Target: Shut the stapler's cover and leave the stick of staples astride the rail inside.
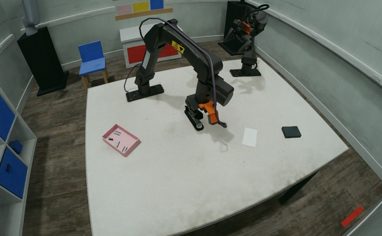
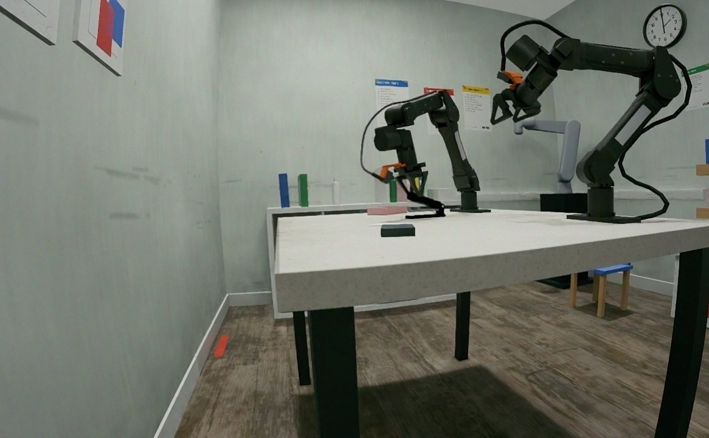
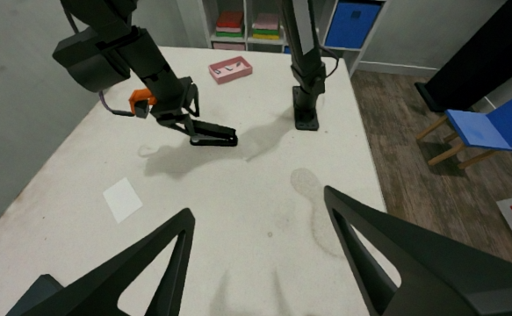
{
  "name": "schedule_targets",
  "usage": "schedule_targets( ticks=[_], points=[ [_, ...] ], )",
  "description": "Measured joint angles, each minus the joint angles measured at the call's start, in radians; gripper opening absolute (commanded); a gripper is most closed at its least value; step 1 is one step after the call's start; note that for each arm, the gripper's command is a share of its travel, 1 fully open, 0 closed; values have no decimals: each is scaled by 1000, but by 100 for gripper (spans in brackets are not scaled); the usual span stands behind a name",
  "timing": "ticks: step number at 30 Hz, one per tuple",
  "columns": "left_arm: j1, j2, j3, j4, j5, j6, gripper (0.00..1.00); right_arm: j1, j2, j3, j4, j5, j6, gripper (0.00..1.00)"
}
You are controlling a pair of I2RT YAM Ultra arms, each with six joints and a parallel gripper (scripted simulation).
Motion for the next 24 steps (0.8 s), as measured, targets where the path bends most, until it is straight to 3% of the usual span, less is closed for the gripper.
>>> schedule_targets(
  ticks=[3, 4, 6, 8, 9, 13, 24],
  points=[
    [0, 0, 0, 0, 0, 0, 100, 0, 4, 61, -48, 0, -2, 64],
    [0, 0, 0, 0, 0, 0, 100, -1, 5, 86, -63, 0, -3, 75],
    [0, 0, 0, 0, 0, 0, 100, -3, 4, 122, -81, 0, -3, 75],
    [0, 0, 0, 0, 0, 0, 100, -6, 5, 135, -88, 0, -3, 98],
    [0, 0, 0, -1, -2, -1, 100, -6, 5, 134, -91, 2, -2, 100],
    [-11, 0, 0, 16, -62, -44, 100, -6, -2, 113, -69, 12, 6, 100],
    [-192, -123, -94, 187, -453, -363, 100, 33, -165, -62, 21, 52, 41, 100]
  ],
)
